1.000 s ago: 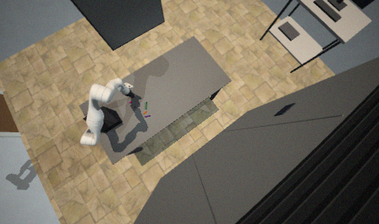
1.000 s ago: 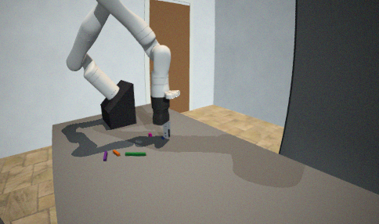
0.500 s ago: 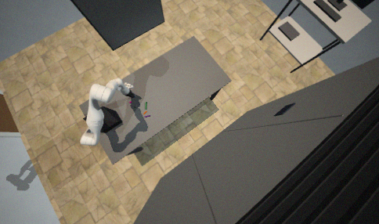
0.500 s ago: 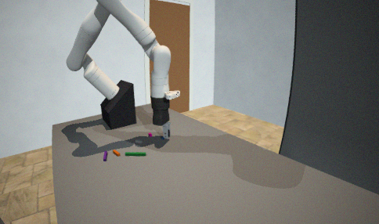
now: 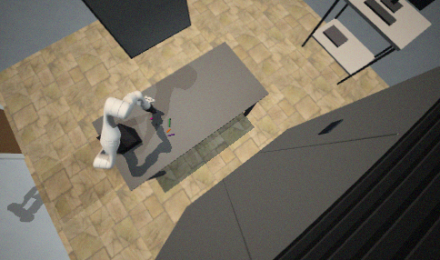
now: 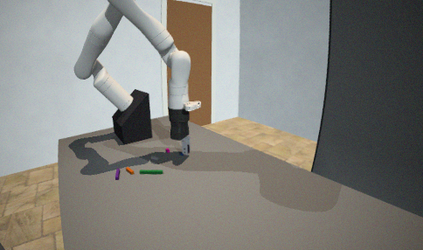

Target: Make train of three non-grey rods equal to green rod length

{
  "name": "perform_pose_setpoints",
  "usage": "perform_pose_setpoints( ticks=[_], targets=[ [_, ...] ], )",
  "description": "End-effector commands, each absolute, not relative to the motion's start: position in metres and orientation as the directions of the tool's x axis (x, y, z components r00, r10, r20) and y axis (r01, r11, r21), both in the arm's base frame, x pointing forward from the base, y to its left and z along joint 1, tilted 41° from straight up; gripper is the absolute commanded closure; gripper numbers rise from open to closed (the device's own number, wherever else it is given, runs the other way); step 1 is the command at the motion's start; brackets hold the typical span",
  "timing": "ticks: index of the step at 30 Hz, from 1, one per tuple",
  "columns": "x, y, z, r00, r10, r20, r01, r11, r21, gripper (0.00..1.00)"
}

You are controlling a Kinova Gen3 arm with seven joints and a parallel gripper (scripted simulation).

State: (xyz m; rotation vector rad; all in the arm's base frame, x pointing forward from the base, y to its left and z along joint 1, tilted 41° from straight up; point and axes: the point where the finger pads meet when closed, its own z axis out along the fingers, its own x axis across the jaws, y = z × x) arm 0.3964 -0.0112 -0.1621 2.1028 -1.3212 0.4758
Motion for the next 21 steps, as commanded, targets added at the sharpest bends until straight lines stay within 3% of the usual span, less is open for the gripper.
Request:
perform_pose_setpoints(
  ticks=[1, 21],
  targets=[
    [0.3977, -0.0107, -0.1628, 0.435, -0.684, 0.586, -0.9, -0.321, 0.294, 0.76],
    [0.395, -0.0105, -0.1633, 0.426, -0.687, 0.589, -0.905, -0.313, 0.289, 0.76]
  ],
)
